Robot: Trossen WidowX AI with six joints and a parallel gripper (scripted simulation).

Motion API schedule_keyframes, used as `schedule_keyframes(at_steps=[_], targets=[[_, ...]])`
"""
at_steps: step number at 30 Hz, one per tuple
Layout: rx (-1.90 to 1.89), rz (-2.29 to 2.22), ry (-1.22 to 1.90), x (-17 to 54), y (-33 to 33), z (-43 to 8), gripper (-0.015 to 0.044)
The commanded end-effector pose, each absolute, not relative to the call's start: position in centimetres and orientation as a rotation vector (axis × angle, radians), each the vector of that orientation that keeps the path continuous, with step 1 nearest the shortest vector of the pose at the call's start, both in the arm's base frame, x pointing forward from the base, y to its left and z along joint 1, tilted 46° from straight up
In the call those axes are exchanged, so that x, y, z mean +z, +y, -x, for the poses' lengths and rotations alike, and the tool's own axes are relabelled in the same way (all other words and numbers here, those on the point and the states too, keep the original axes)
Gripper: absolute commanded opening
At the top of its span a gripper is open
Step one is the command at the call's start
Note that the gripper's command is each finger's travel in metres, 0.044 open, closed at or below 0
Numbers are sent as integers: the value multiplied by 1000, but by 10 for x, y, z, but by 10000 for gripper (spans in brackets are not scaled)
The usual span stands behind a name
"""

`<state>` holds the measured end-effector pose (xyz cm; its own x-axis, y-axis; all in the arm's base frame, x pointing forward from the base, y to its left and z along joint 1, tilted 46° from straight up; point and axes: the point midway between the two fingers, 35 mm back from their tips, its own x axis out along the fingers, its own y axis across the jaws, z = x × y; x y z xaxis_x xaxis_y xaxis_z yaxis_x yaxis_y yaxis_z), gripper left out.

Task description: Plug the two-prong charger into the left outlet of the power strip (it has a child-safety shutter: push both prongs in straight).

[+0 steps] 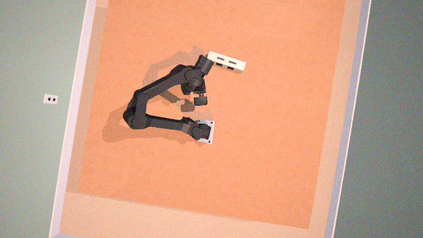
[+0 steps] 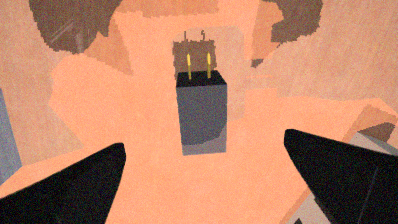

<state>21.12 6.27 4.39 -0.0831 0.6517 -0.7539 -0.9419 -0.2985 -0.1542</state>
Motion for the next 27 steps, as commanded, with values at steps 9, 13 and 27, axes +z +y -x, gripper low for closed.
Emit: schedule_keyframes(at_steps=[9,13,27], targets=[[1670,889,451,33,73,-210,440],[1670,889,451,28,78,-210,440],[1671,887,450,13,94,-207,440]])
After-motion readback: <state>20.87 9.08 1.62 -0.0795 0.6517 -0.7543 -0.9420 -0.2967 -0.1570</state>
